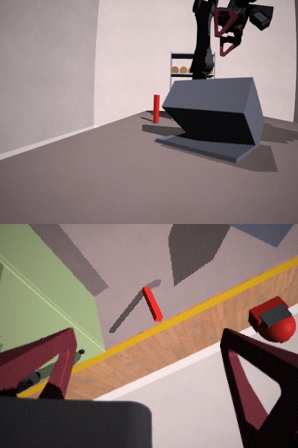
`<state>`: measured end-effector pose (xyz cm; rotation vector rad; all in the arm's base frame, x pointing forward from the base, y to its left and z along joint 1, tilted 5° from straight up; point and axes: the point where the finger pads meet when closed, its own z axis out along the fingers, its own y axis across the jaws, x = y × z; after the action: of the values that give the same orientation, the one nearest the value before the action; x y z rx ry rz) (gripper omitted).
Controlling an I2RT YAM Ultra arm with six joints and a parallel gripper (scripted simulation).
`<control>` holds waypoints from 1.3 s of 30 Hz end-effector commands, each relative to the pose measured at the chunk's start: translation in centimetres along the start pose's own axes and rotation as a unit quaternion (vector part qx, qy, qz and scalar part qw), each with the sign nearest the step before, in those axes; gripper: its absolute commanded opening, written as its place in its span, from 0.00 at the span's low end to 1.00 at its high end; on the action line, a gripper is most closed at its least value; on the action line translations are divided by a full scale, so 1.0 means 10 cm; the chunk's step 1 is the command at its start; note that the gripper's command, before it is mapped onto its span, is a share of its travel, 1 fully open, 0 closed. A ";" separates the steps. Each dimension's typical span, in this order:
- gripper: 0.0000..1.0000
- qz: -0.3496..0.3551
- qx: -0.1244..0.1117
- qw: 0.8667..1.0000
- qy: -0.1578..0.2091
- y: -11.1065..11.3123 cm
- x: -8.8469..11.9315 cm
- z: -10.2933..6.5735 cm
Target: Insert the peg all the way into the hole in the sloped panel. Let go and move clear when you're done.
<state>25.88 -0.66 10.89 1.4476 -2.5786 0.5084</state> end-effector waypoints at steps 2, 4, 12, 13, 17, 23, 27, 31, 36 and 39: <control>1.00 0.002 0.003 1.000 -0.003 -0.02 0.00 -0.02; 1.00 0.002 0.003 1.000 -0.003 -0.02 0.00 -0.02; 1.00 0.002 0.003 1.000 -0.003 -0.02 0.00 -0.02; 1.00 0.002 0.003 1.000 -0.003 -0.02 0.00 -0.02; 1.00 0.002 0.003 1.000 -0.003 -0.02 0.00 -0.02; 1.00 0.072 -0.030 0.997 0.003 -0.04 0.06 0.22; 1.00 0.134 -0.050 0.990 0.003 -0.09 0.13 0.35; 1.00 0.198 -0.065 0.978 -0.001 -0.16 0.18 0.46; 1.00 0.248 -0.069 0.966 -0.010 -0.25 0.24 0.49; 1.00 0.288 -0.096 0.953 0.003 -0.19 0.31 0.67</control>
<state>26.00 -5.83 7.10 0.7825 -2.8630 0.3415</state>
